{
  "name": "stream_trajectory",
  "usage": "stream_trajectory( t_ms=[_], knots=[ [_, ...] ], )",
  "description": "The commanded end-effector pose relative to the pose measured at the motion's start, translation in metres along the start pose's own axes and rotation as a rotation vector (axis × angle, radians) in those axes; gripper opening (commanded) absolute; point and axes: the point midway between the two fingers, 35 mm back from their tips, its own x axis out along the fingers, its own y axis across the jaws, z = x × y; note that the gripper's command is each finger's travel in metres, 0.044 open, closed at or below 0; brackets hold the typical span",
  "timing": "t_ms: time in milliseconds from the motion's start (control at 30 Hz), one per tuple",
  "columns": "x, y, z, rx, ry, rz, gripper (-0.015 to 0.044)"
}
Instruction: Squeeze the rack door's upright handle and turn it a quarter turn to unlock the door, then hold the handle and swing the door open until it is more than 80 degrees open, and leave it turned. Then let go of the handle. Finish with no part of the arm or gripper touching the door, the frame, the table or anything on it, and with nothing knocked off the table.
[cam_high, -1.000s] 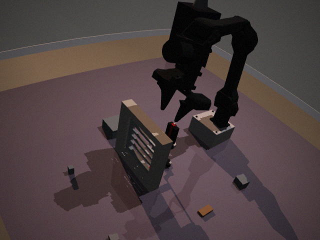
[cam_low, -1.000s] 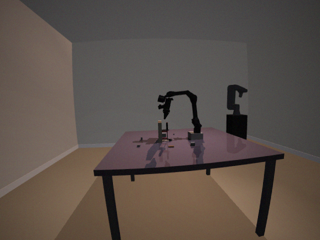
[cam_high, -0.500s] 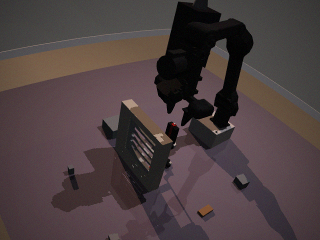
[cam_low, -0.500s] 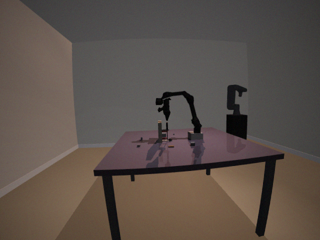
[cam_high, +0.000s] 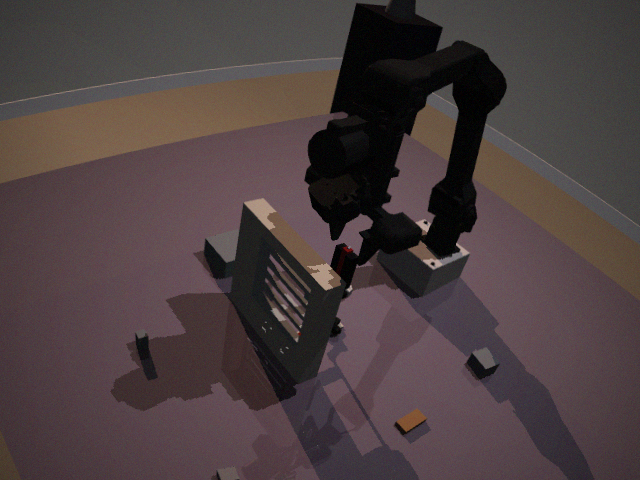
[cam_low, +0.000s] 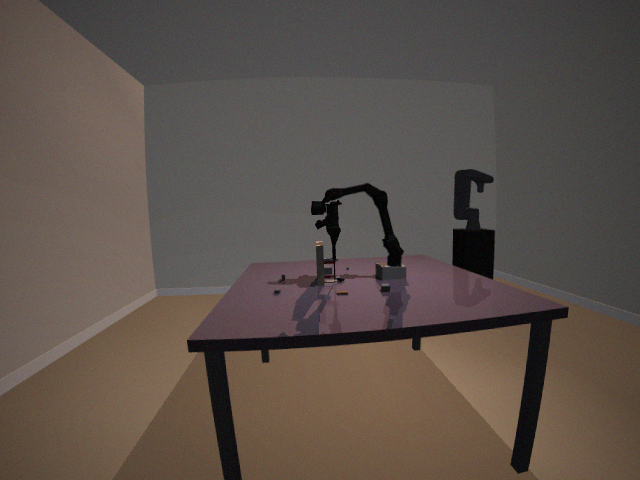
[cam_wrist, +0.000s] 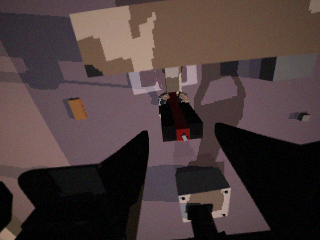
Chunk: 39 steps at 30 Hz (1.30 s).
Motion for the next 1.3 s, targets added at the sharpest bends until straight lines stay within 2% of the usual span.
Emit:
stream_trajectory(
  t_ms=[0, 833, 1067, 1267],
  knots=[
    [0.007, 0.000, 0.000, 0.004, 0.001, 0.000, 0.0286],
    [0.045, -0.001, -0.001, 0.006, -0.004, -0.004, 0.0286],
    [0.045, -0.001, -0.001, 0.006, -0.004, -0.004, 0.0102],
    [0.045, -0.001, -0.001, 0.006, -0.004, -0.004, 0.0062]
  ],
)
